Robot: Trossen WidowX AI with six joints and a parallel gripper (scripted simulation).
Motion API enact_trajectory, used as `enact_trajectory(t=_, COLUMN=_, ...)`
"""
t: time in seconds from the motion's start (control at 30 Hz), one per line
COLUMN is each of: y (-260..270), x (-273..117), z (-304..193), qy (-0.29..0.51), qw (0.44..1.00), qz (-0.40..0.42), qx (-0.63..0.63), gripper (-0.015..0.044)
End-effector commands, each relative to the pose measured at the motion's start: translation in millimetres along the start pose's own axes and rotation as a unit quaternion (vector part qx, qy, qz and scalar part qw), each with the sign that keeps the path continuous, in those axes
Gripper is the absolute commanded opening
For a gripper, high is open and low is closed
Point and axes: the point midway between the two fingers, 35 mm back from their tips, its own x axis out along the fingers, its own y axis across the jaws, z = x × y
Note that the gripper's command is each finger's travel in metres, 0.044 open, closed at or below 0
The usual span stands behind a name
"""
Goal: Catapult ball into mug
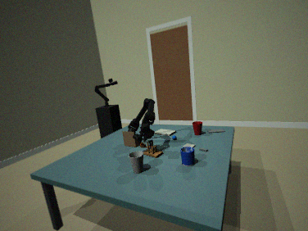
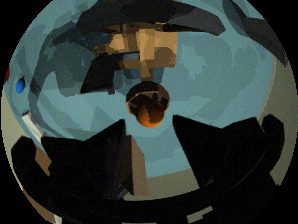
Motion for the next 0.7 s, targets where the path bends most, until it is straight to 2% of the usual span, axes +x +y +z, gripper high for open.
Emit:
enact_trajectory(t=0.0, y=-4.0, x=-41.2, z=-9.8, qy=-0.018, qw=1.000, qz=-0.011, qx=0.005, gripper=0.0341)
enact_trajectory(t=0.13, y=-2.1, x=-97.6, z=-38.2, qy=-0.033, qw=0.999, qz=-0.021, qx=0.017, gripper=0.0440)
enact_trajectory(t=0.2, y=-1.9, x=-100.2, z=-39.9, qy=-0.034, qw=0.999, qz=-0.021, qx=0.017, gripper=0.0440)
enact_trajectory(t=0.23, y=-3.7, x=-79.7, z=-26.8, qy=-0.032, qw=0.999, qz=-0.017, qx=0.016, gripper=0.0440)
enact_trajectory(t=0.27, y=-5.3, x=-81.3, z=-22.8, qy=-0.040, qw=0.999, qz=-0.020, qx=0.019, gripper=0.0440)
enact_trajectory(t=0.67, y=-31.4, x=-135.4, z=73.3, qy=-0.226, qw=0.970, qz=-0.066, qx=0.062, gripper=0.0440)
